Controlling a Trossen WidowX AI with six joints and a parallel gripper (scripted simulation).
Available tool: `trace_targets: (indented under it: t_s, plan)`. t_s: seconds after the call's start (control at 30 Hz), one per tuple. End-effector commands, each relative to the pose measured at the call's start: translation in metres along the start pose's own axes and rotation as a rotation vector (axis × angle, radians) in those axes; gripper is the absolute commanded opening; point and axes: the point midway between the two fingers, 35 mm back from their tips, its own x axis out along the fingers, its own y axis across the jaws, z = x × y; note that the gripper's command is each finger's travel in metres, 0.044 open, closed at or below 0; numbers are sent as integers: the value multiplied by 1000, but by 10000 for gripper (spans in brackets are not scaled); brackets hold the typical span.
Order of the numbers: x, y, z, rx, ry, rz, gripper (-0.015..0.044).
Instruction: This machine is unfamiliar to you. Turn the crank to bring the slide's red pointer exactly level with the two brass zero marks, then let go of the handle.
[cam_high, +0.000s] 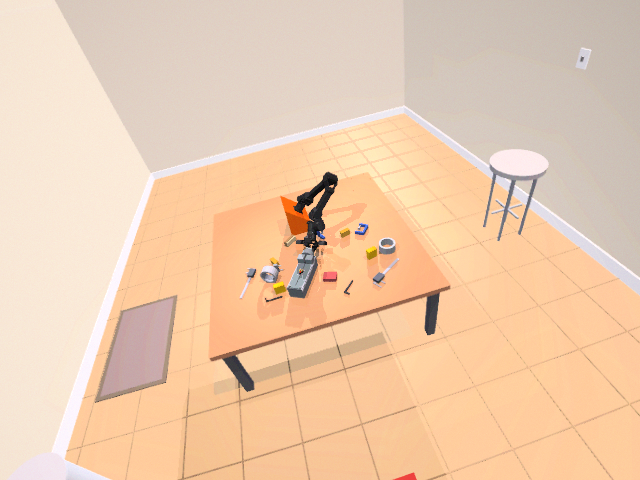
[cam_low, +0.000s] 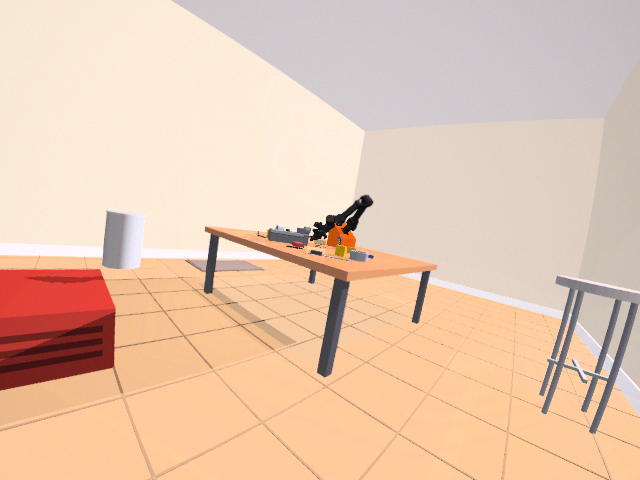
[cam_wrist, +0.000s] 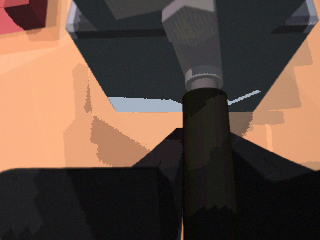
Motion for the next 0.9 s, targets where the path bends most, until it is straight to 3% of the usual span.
trace_targets:
  t_s: [0.0, 0.87]
  plan:
    - [-2, -9, 1, 10, -6, -23, 0]
    - [-10, -20, 9, 9, -6, -23, 0]
